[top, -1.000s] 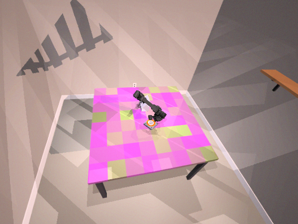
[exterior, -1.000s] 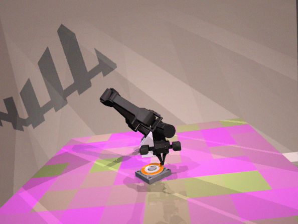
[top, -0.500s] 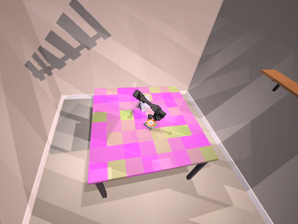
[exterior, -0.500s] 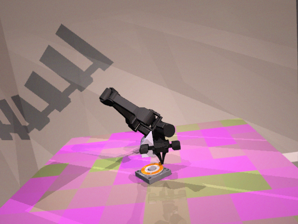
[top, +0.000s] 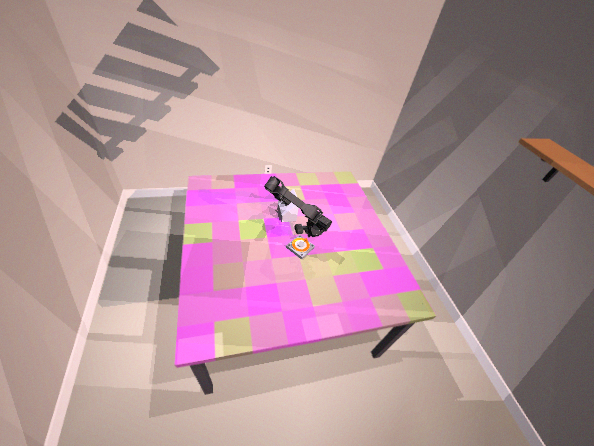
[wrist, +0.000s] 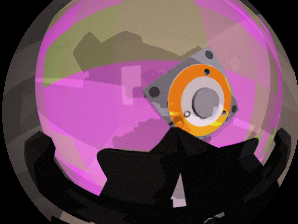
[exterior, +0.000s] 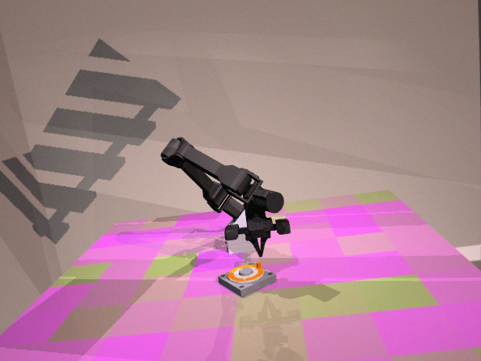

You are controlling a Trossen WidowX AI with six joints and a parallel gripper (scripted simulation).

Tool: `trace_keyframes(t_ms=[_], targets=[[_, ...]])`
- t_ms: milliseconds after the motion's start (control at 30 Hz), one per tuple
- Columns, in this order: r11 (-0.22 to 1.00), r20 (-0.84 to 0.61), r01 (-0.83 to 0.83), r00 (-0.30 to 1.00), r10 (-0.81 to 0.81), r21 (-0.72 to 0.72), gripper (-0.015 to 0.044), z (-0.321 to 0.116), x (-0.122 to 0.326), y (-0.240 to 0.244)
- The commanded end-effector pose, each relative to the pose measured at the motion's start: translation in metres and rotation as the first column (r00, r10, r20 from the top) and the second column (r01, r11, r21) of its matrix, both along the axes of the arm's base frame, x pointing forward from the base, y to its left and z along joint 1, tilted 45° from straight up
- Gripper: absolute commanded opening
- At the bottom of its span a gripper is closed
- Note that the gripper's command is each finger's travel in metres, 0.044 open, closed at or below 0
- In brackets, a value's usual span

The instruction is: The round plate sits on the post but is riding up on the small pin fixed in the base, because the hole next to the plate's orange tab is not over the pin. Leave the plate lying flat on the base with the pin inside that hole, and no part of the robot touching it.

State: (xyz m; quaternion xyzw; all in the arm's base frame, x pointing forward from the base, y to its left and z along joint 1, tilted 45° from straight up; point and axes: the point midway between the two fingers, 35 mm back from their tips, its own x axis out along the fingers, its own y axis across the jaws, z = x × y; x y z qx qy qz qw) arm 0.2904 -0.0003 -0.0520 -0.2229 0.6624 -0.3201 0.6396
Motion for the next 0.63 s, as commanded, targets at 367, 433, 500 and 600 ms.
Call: trace_keyframes(t_ms=[367, 433, 500, 600], targets=[[1.000, 0.011, -0.007, 1.000, 0.007, 0.004, 0.0000, 0.0098, 0.0010, 0.0107], [1.000, 0.011, -0.007, 1.000, 0.007, 0.004, 0.0000, 0.0098, 0.0010, 0.0107], [1.000, 0.011, -0.007, 1.000, 0.007, 0.004, 0.0000, 0.0098, 0.0010, 0.0107], [1.000, 0.011, -0.007, 1.000, 0.007, 0.004, 0.0000, 0.0098, 0.0010, 0.0107]])
